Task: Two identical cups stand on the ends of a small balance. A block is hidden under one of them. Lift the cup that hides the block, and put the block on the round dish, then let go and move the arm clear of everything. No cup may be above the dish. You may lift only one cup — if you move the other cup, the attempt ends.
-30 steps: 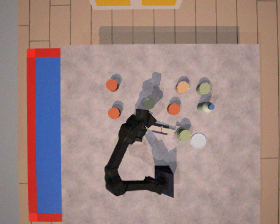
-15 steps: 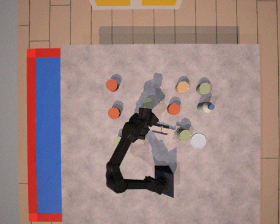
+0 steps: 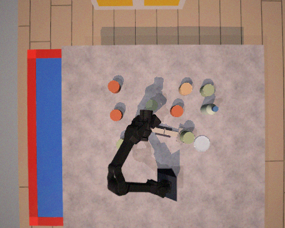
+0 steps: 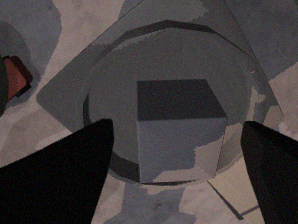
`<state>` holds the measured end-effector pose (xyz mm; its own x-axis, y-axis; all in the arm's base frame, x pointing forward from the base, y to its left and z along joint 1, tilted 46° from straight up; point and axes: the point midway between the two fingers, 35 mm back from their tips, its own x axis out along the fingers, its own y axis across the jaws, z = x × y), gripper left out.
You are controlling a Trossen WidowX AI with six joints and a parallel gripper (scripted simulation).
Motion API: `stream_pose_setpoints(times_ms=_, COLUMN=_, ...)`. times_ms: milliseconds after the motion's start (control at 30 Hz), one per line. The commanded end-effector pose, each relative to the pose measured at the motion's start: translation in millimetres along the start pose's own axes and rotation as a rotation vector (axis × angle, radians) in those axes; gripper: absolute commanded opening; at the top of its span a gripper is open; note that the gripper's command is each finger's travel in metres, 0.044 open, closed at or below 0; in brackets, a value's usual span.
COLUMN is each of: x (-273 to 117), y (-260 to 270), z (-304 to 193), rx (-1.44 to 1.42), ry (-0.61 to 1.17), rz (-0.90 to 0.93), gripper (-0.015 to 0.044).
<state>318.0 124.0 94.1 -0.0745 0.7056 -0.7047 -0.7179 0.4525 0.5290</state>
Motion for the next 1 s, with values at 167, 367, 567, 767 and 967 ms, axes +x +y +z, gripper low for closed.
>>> stream_pose_setpoints(times_ms=167, x=8.2, y=1.1, z=-0.2, rx=0.006, ry=-0.002, rz=0.005, gripper=0.0208)
stream_pose_setpoints(times_ms=367, x=8.2, y=1.1, z=-0.2, rx=0.006, ry=-0.002, rz=0.005, gripper=0.0128)
stream_pose_setpoints(times_ms=567, x=0.1, y=-0.2, z=0.5, rx=0.007, ry=-0.001, rz=0.003, gripper=0.0010)
stream_pose_setpoints(times_ms=767, x=-33.0, y=-3.0, z=1.7, rx=0.007, ry=0.002, rz=-0.001, gripper=0.0000)
stream_pose_setpoints(times_ms=967, x=-66.7, y=-2.2, z=0.8, rx=0.008, ry=0.003, rz=0.000, gripper=0.0000)
